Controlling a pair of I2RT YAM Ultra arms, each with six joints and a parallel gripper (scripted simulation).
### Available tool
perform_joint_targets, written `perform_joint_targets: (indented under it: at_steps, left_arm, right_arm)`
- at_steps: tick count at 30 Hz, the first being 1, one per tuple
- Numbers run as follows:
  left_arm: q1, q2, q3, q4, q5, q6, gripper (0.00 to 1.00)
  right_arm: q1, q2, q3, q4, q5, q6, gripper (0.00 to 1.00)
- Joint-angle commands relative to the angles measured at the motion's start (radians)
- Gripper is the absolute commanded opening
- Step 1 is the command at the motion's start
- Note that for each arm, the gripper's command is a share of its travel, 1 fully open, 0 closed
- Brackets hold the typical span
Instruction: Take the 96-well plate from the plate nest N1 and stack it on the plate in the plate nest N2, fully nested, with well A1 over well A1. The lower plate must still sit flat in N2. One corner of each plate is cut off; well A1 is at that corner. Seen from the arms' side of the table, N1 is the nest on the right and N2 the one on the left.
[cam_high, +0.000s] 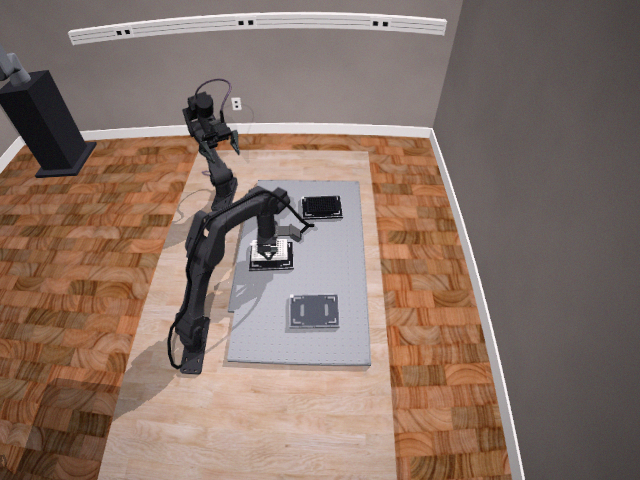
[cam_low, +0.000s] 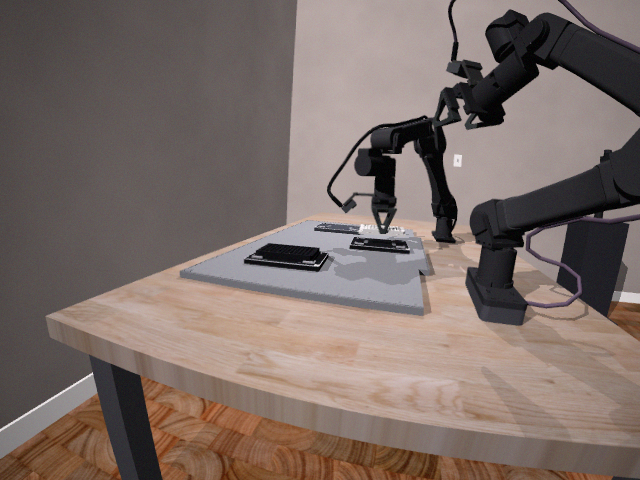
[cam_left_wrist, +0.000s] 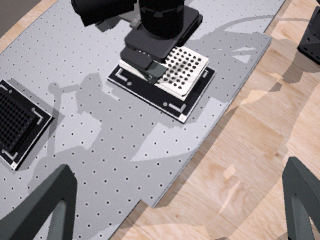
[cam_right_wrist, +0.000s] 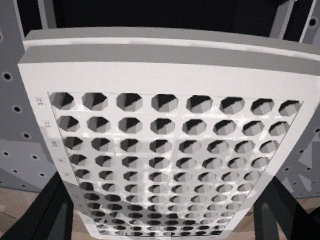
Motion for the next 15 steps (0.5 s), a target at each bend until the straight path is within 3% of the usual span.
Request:
perform_joint_targets:
  at_steps: [1,6,10,15]
  left_arm:
    - [-0.013,-0.01,0.023,-0.004,-0.008,-0.004,1.0]
    - [-0.014,-0.01,0.023,-0.004,-0.009,-0.005,1.0]
    - [-0.015,-0.01,0.023,-0.004,-0.009,-0.005,1.0]
    - [-0.015,-0.01,0.023,-0.004,-0.009,-0.005,1.0]
  right_arm:
    - [-0.001,-0.021,0.042,-0.014,0.003,0.004,0.8]
    - [-0.007,-0.012,0.089,-0.042,0.013,-0.001,0.8]
    - [-0.01,-0.026,0.027,0.023,0.016,0.003,0.8]
    - [-0.009,-0.028,0.035,0.025,0.016,0.003,0.8]
